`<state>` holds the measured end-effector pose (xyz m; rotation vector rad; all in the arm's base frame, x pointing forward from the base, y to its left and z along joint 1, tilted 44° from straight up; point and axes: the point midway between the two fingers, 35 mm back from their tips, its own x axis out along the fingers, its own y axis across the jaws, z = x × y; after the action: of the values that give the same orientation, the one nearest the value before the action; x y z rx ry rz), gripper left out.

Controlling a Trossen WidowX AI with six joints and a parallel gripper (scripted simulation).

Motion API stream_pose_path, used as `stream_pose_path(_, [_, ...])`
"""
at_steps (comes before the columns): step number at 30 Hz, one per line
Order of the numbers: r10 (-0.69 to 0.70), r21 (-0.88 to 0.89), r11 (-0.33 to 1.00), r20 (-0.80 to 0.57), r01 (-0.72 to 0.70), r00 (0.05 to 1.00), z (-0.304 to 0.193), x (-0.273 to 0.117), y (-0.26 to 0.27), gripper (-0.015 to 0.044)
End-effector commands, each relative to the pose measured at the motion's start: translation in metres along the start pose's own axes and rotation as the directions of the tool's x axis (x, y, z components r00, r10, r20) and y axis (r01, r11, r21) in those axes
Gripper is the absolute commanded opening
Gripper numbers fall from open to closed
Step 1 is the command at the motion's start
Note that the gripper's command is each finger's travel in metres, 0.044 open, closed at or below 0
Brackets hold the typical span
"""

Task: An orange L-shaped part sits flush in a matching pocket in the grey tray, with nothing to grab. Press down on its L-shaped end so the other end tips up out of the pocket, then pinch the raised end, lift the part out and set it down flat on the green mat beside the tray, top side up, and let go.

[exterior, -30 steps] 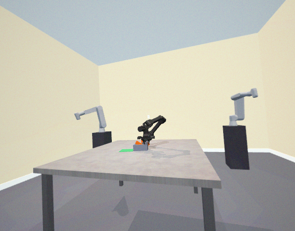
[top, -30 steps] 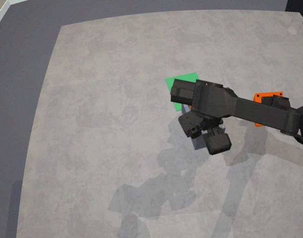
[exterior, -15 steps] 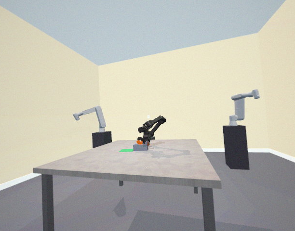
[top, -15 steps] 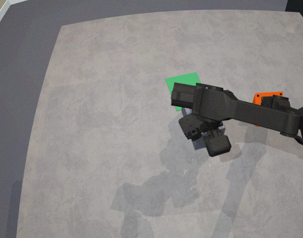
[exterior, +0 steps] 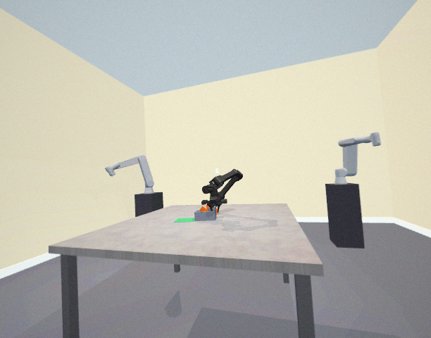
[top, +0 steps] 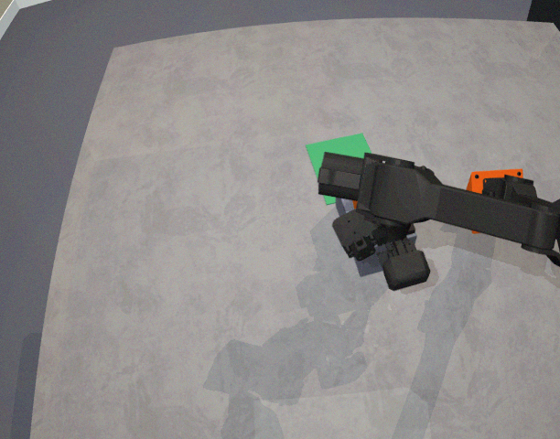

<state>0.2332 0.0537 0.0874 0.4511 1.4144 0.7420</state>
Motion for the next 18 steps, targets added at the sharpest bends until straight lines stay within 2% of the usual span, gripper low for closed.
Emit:
stream_pose_path(1, [-0.006, -0.009, 1.0, 0.006, 0.006, 1.0, 0.001, -0.007, 0.006, 0.018])
stream_pose_path(6, [-0.012, -0.006, 1.0, 0.011, 0.012, 1.0, 0.003, -0.02, 0.003, 0.018])
stream_pose_path(13, [-0.028, 0.007, 1.0, 0.035, 0.028, 0.999, 0.001, -0.097, -0.006, 0.018])
stream_pose_path(18, [-0.028, 0.008, 1.0, 0.036, 0.028, 0.999, 0.0, -0.103, -0.006, 0.018])
